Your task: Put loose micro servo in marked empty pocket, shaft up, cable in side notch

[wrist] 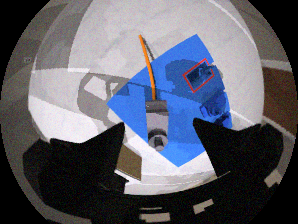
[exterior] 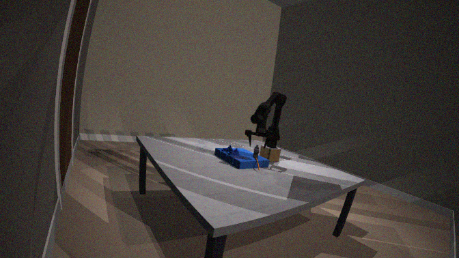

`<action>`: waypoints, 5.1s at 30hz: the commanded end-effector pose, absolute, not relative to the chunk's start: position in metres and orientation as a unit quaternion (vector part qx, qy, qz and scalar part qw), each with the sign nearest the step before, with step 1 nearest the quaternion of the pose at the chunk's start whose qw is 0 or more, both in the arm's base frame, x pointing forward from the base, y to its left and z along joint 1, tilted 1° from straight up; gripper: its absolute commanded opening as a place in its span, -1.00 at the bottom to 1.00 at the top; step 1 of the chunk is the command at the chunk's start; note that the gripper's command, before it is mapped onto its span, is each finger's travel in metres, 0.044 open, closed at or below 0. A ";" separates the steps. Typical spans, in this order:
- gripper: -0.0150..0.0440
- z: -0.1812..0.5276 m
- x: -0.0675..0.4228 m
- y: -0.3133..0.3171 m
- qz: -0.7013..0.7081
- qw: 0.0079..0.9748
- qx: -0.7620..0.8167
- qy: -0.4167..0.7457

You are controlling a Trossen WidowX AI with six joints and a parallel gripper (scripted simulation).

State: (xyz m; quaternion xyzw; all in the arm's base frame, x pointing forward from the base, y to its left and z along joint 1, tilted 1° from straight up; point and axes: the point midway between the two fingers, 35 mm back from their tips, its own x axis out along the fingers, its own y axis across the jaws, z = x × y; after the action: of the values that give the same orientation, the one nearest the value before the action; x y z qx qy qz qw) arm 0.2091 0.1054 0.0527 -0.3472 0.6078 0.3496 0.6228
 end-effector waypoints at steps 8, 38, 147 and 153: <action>1.00 0.032 0.206 0.105 0.353 0.616 -0.348 0.612; -0.49 0.061 0.200 0.101 0.353 0.616 -0.348 0.612; -0.49 0.063 0.340 0.113 0.040 0.711 -0.034 0.701; -0.49 0.054 0.340 0.113 0.040 0.711 -0.034 0.701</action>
State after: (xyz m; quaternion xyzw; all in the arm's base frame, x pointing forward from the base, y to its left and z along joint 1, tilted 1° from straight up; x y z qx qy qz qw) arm 0.3390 0.1129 0.0599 -0.0312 0.7011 0.0387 0.7113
